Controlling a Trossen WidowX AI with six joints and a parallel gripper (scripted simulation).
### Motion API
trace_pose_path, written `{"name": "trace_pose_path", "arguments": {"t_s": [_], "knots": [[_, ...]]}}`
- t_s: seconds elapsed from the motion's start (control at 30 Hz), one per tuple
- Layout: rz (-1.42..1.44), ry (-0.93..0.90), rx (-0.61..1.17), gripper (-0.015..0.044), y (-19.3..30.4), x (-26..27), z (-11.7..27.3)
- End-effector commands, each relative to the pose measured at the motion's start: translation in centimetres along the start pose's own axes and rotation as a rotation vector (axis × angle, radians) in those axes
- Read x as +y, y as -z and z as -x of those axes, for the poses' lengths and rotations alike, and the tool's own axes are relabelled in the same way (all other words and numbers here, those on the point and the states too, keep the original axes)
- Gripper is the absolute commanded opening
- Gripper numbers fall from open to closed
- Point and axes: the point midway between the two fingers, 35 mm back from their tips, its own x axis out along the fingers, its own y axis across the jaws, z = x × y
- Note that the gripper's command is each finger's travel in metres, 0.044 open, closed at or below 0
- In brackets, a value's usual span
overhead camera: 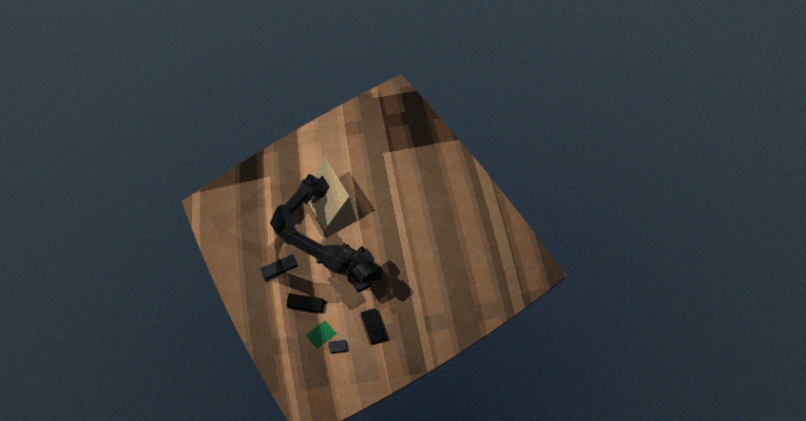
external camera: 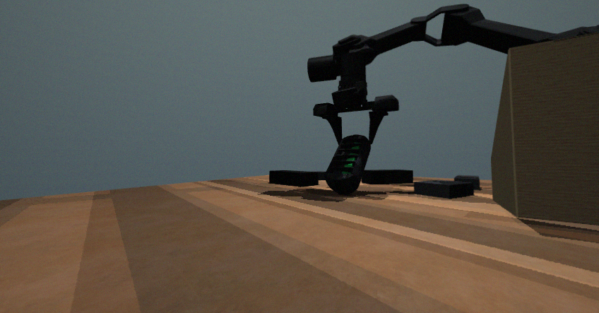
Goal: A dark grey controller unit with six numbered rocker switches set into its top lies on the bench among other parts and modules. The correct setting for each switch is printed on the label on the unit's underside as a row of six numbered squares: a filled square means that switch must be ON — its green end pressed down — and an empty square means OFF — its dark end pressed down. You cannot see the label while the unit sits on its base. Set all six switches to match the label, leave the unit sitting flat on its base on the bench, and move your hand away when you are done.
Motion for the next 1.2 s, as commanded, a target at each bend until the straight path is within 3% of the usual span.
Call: {"name": "trace_pose_path", "arguments": {"t_s": [0.0,1.17], "knots": [[0.001,0.001,0.003,0.0336,-0.6,-0.1,0.2],[0.001,0.001,0.076,0.0336,-3.3,-0.1,1.5]]}}
